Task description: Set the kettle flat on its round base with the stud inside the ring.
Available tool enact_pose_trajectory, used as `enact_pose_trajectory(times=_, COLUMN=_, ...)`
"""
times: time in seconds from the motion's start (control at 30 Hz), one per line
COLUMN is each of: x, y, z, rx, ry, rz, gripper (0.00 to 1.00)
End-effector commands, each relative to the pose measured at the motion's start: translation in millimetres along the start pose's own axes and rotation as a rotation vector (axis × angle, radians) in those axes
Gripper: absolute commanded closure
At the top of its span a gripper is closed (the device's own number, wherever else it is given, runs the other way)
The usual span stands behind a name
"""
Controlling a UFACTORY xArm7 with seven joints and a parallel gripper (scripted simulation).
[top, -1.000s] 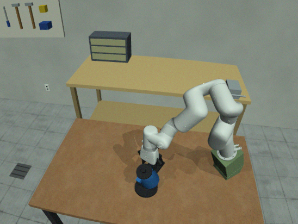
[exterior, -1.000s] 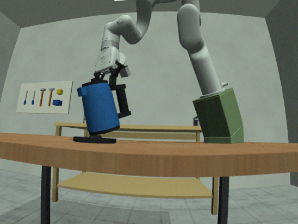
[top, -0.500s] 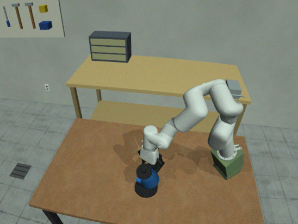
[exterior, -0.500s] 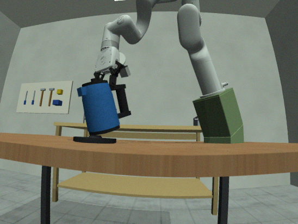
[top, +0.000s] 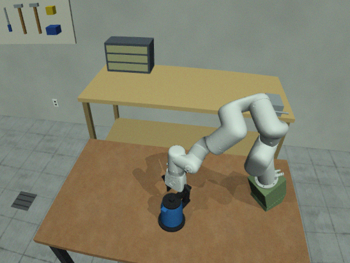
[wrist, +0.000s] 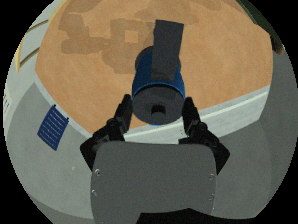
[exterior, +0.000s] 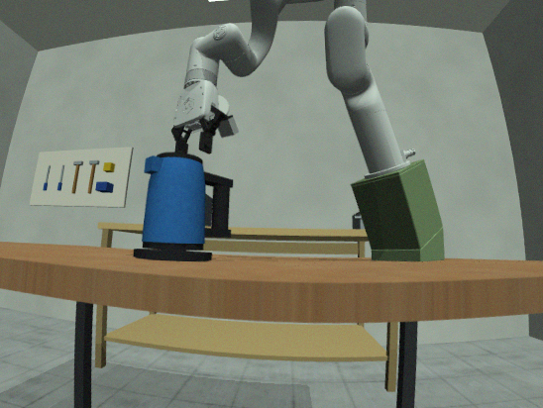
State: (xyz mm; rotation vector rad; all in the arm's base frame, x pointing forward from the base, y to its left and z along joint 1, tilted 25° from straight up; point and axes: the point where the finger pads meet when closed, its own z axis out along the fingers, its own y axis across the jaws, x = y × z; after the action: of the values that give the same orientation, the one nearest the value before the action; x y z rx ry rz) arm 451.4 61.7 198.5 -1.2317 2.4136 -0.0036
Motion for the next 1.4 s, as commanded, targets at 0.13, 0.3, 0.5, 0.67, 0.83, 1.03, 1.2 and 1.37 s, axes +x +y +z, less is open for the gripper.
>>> enact_pose_trajectory(times=0.13, x=-0.2, y=-1.3, z=-56.0, rx=0.004, ry=-0.002, rz=0.001, gripper=0.19)
enact_pose_trajectory(times=0.3, x=-0.1, y=-1.1, z=-92.3, rx=0.004, ry=-0.002, rz=0.001, gripper=0.19)
enact_pose_trajectory(times=0.5, x=-0.1, y=-1.0, z=-122.0, rx=0.004, ry=-0.002, rz=0.001, gripper=0.19)
enact_pose_trajectory(times=0.67, x=-0.1, y=-0.9, z=-145.8, rx=0.004, ry=-0.002, rz=0.001, gripper=0.19)
enact_pose_trajectory(times=0.83, x=0.0, y=-0.9, z=-149.7, rx=0.004, ry=-0.002, rz=0.001, gripper=0.19)
enact_pose_trajectory(times=1.03, x=0.0, y=-0.9, z=-149.7, rx=0.004, ry=-0.002, rz=0.001, gripper=0.19)
enact_pose_trajectory(times=1.2, x=0.0, y=-0.9, z=-149.7, rx=0.004, ry=-0.002, rz=0.001, gripper=0.19)
enact_pose_trajectory(times=1.37, x=0.0, y=-0.9, z=-149.7, rx=0.004, ry=-0.002, rz=0.001, gripper=0.19)
